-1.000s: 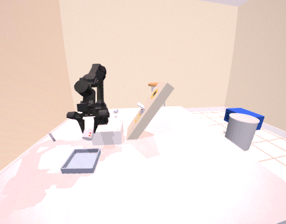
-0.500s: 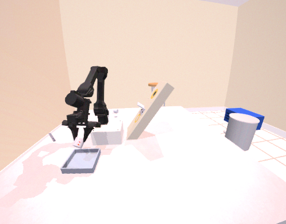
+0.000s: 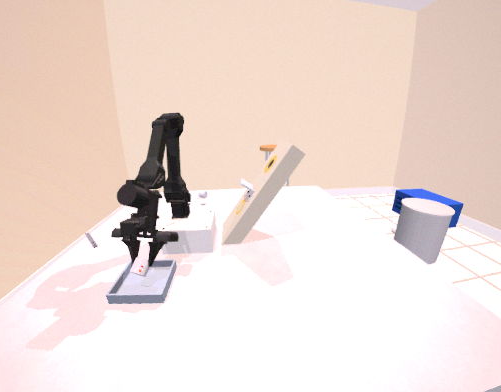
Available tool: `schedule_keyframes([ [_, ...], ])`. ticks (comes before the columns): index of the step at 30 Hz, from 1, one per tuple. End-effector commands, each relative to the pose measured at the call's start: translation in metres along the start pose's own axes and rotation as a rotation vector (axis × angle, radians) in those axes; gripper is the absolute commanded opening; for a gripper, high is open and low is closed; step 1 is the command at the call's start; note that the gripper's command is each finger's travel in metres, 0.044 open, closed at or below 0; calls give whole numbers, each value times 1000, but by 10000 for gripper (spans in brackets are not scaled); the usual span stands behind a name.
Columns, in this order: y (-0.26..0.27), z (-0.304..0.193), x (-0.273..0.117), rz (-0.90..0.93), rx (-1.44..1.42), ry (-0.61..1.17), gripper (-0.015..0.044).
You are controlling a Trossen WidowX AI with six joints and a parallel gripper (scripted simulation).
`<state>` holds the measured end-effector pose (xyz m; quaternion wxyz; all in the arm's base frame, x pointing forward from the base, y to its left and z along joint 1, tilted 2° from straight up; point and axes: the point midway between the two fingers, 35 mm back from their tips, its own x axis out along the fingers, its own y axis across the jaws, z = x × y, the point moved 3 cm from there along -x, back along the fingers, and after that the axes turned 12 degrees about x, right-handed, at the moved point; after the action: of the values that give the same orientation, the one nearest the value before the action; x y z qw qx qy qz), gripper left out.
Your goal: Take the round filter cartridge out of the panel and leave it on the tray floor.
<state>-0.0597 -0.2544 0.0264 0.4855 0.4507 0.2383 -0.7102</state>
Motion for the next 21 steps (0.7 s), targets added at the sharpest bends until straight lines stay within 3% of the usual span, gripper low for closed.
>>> schedule_keyframes([
  [1,-3,-9,11,-4,4,1,0],
  [5,-4,-13,16,-4,4,1,0],
  [21,-3,-12,13,-2,0,7,420],
])
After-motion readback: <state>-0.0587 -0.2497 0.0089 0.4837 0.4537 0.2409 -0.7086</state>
